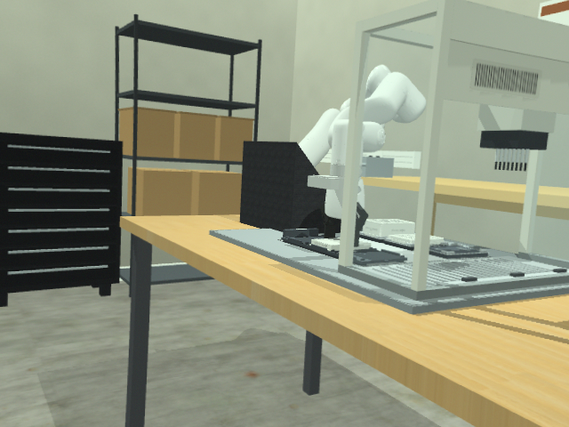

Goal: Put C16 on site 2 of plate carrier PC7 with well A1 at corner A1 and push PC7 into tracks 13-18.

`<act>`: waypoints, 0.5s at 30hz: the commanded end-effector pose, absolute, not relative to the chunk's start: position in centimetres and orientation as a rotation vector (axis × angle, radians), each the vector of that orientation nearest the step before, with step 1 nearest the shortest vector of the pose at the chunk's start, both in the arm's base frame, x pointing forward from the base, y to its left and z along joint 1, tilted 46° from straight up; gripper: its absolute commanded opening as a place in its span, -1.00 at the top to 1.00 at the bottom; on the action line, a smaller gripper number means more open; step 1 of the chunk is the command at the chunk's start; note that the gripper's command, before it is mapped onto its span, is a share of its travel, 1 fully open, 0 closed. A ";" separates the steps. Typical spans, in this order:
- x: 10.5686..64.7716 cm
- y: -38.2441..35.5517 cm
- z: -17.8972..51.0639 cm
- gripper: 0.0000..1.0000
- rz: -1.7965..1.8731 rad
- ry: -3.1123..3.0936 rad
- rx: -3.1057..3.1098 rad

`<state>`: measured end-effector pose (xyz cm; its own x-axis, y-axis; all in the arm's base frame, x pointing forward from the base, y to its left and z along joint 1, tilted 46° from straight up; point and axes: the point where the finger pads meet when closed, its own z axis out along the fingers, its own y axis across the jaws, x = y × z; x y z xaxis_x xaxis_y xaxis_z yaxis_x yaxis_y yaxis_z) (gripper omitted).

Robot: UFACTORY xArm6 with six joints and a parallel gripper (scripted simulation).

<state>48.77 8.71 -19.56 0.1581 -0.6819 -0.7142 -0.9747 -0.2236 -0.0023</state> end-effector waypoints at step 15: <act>48.9 8.6 -19.5 -1.00 0.821 1.570 -1.972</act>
